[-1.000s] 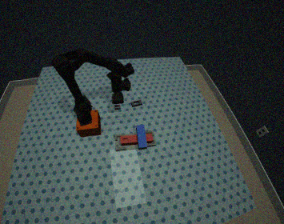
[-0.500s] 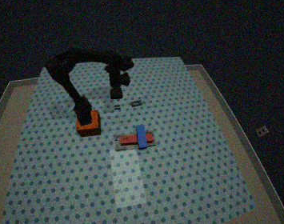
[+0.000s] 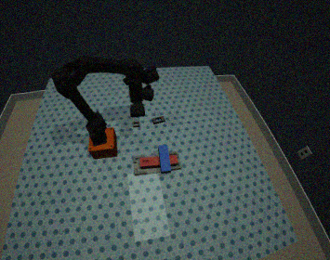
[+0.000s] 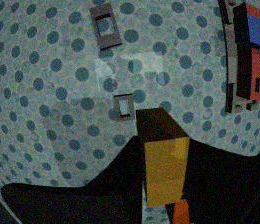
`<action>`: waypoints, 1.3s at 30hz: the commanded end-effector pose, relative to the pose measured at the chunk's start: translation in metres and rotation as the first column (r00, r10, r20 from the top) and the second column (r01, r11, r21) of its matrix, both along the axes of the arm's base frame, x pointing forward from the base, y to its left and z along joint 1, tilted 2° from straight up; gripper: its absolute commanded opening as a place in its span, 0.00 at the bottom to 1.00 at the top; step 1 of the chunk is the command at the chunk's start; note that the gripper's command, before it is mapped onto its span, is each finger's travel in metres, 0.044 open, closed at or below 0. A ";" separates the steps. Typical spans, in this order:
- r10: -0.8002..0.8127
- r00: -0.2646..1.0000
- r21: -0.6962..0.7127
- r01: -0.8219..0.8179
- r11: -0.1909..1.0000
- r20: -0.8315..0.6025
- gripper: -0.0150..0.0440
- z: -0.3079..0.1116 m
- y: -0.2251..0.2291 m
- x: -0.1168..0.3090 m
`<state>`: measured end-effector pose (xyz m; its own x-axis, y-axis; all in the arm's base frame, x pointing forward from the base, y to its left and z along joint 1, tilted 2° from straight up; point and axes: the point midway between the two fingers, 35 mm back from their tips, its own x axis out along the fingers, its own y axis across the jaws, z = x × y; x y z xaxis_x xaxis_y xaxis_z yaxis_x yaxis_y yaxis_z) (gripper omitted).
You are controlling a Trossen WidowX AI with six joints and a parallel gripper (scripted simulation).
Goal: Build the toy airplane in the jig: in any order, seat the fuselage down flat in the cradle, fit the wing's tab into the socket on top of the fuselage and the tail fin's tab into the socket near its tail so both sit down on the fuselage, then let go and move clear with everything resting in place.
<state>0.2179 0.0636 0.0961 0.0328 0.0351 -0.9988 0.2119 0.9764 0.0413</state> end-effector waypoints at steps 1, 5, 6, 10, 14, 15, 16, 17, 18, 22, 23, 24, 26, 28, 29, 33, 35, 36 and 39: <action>0.001 1.000 0.000 -0.001 1.000 -0.005 0.25 -0.004 -0.011 0.004; -0.001 1.000 -0.001 0.001 1.000 -0.004 0.25 -0.007 -0.023 0.008; -0.001 1.000 -0.002 0.001 1.000 -0.004 0.25 -0.007 -0.026 0.009; -0.008 1.000 -0.005 0.008 1.000 -0.003 0.25 -0.010 -0.038 0.012; -0.018 1.000 -0.009 0.018 1.000 0.001 0.25 -0.013 -0.050 0.015; -0.021 1.000 -0.010 0.021 1.000 0.001 0.25 -0.014 -0.054 0.016; -0.023 1.000 -0.011 0.023 1.000 0.002 0.25 -0.015 -0.057 0.016; -0.026 1.000 -0.012 0.026 1.000 0.003 0.25 -0.016 -0.060 0.017; -0.029 1.000 -0.014 0.029 1.000 0.003 0.25 -0.016 -0.063 0.017; -0.029 1.000 -0.015 0.029 0.999 0.002 0.25 -0.019 -0.076 0.018; -0.029 1.000 -0.015 0.029 0.999 0.002 0.25 -0.020 -0.079 0.018; -0.030 1.000 -0.015 0.030 0.999 0.002 0.25 -0.021 -0.082 0.018; -0.030 1.000 -0.016 0.030 0.999 0.001 0.25 -0.022 -0.088 0.018; -0.030 1.000 -0.016 0.030 0.999 0.001 0.25 -0.023 -0.094 0.018; -0.031 1.000 -0.017 0.031 0.999 0.000 0.25 -0.024 -0.097 0.018; -0.031 1.000 -0.018 0.031 0.999 -0.001 0.25 -0.027 -0.110 0.017; -0.032 0.999 -0.018 0.032 0.999 -0.001 0.25 -0.028 -0.116 0.016; -0.032 0.999 -0.018 0.032 0.999 -0.002 0.25 -0.029 -0.119 0.016; -0.032 0.999 -0.018 0.032 0.999 -0.003 0.25 -0.031 -0.129 0.014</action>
<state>0.2341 -0.0543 0.0694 0.0403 0.0159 -0.9991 0.2480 0.9684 0.0254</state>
